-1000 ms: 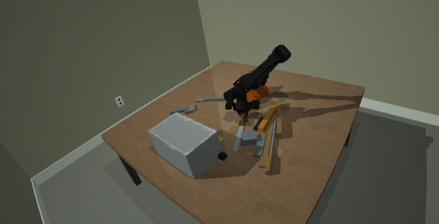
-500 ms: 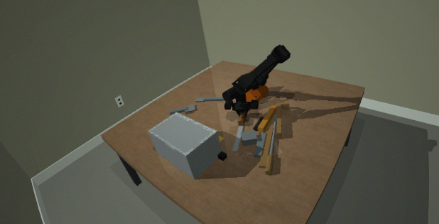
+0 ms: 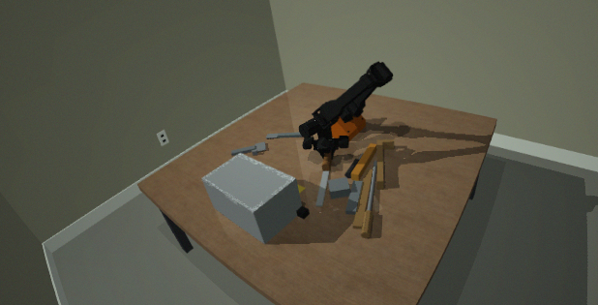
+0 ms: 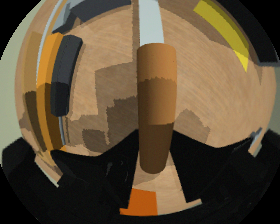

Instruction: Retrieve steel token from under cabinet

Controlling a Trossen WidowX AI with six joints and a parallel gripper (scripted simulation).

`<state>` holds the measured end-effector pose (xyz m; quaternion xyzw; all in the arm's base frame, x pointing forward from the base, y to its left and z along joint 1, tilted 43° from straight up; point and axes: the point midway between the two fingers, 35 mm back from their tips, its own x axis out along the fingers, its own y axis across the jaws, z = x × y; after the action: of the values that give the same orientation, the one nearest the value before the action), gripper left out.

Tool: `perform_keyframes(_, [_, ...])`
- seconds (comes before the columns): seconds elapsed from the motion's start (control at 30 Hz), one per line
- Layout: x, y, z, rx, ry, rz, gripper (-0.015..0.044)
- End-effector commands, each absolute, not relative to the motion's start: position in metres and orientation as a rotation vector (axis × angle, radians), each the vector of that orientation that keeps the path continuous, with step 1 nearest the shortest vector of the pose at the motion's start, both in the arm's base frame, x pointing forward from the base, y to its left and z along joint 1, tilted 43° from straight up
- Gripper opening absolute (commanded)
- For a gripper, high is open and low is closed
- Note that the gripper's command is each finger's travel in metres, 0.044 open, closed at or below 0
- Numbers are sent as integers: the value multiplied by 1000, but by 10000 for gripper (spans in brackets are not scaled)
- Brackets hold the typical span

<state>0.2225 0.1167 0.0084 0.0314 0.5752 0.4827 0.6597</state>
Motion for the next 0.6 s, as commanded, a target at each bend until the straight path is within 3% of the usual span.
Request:
perform_keyframes(0.0, [227,113,7,67,1297,1088,0])
perform_keyframes(0.57, [234,102,-4,59,1291,1095,0])
